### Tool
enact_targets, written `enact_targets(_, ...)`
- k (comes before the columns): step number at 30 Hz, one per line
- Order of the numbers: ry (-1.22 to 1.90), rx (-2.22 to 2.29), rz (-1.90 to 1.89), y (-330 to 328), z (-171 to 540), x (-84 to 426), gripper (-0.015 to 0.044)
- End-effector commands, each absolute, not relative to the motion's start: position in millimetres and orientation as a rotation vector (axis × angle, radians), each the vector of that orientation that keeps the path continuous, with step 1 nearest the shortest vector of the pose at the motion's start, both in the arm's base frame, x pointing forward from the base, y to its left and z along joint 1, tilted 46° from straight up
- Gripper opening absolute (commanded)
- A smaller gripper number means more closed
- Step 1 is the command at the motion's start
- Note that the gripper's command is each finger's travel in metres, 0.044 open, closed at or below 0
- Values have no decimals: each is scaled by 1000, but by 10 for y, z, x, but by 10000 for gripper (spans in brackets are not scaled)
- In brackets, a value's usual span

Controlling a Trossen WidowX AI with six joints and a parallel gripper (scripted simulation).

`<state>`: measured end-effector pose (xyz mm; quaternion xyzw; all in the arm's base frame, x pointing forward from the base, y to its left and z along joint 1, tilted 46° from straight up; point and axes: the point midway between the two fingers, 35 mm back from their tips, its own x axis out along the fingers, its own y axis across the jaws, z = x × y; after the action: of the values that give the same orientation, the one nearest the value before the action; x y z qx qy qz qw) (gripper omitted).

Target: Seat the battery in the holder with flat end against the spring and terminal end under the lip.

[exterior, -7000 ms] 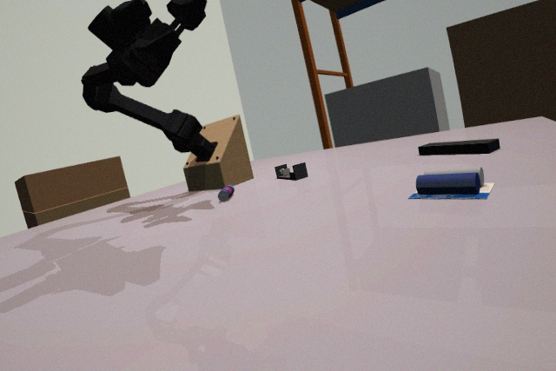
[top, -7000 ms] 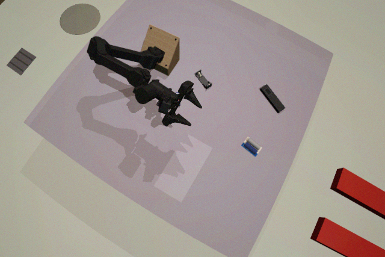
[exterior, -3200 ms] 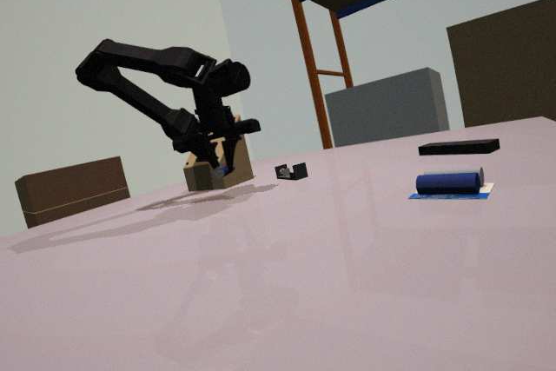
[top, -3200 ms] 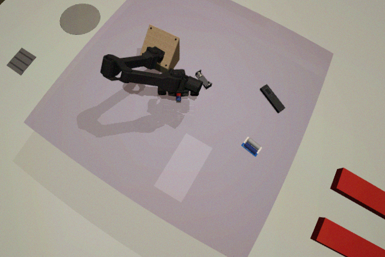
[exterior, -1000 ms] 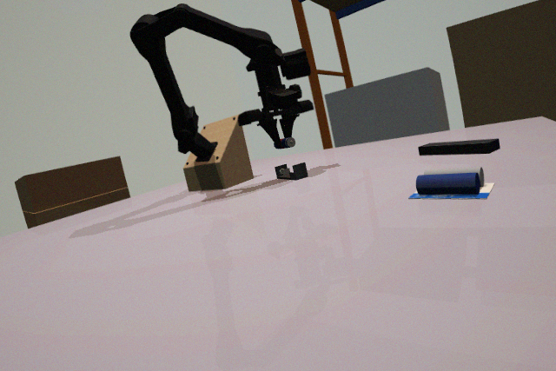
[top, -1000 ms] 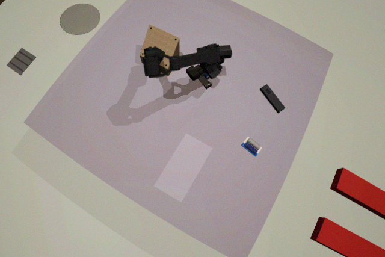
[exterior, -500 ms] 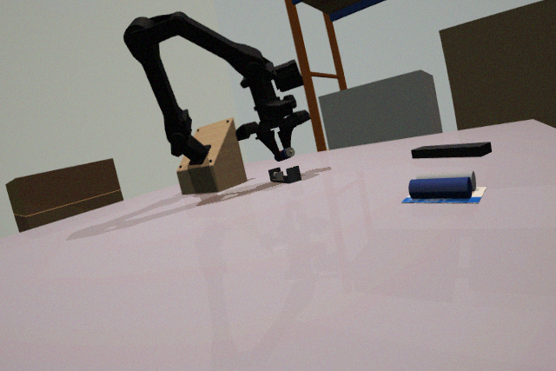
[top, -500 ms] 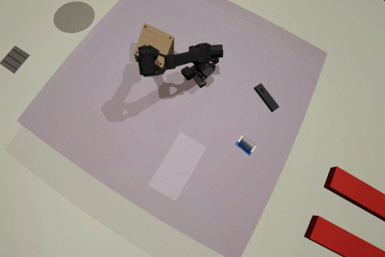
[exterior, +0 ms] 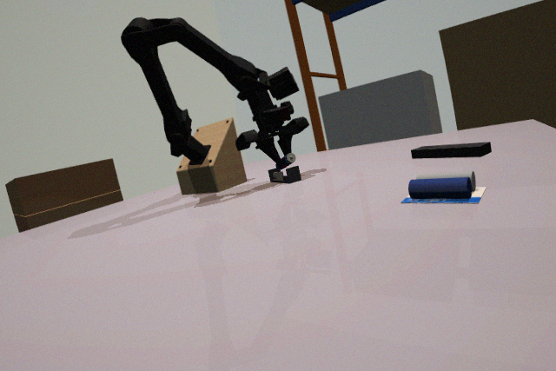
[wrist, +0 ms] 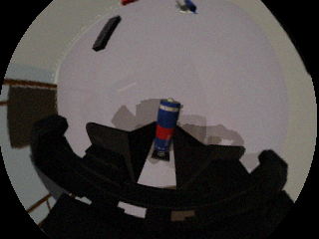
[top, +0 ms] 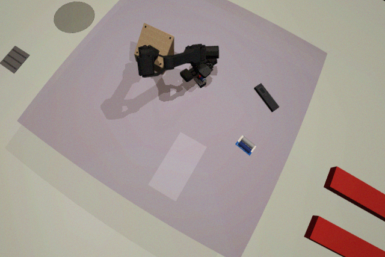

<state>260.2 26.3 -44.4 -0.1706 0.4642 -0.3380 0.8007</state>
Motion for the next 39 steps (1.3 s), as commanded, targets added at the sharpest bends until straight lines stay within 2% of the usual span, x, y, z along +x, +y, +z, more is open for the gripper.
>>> enact_targets(1, 975, -384, -716, 239, -472, 2584, 80)
enact_targets(39, 772, -456, -634, 142, -585, 2504, 80)
